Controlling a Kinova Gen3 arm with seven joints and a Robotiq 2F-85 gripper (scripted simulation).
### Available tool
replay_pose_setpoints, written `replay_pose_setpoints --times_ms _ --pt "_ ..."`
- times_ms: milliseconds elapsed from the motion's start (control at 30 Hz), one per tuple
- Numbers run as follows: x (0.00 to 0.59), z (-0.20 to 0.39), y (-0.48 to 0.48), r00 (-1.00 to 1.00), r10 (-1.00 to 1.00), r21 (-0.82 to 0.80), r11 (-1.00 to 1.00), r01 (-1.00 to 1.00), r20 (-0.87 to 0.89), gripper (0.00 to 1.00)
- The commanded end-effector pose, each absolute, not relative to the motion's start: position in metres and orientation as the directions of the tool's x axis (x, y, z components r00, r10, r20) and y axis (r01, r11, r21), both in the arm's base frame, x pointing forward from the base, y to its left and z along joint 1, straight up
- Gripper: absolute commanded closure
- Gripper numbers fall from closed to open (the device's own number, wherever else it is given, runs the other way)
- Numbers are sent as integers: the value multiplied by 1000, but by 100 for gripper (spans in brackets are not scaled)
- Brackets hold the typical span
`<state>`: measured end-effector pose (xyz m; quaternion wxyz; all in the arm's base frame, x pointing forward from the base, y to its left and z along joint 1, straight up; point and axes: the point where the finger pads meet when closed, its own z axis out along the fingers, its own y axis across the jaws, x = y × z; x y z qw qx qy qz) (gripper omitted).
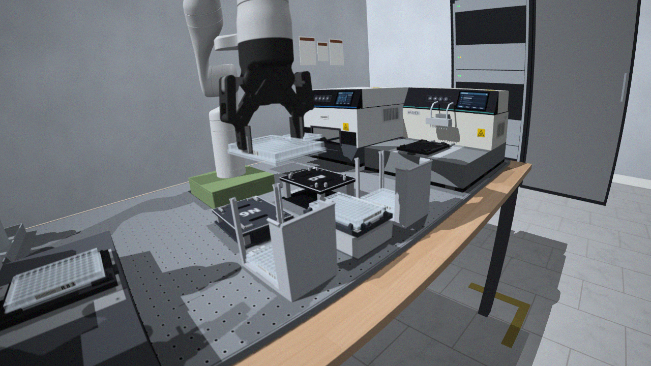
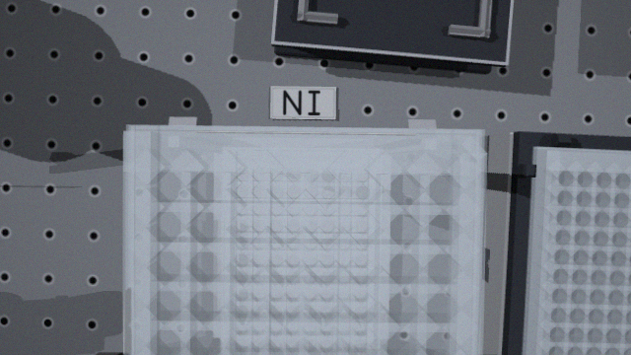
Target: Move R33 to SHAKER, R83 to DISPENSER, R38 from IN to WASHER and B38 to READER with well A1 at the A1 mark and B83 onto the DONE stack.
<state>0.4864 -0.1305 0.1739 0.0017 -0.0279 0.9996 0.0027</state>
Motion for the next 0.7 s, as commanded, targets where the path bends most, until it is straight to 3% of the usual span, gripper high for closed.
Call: replay_pose_setpoints --times_ms 0,667 --pt "487 176 -131 -998 -58 5 998 -58 -6 6" --pt "444 177 -116 -997 76 12 997 76 -11 6"
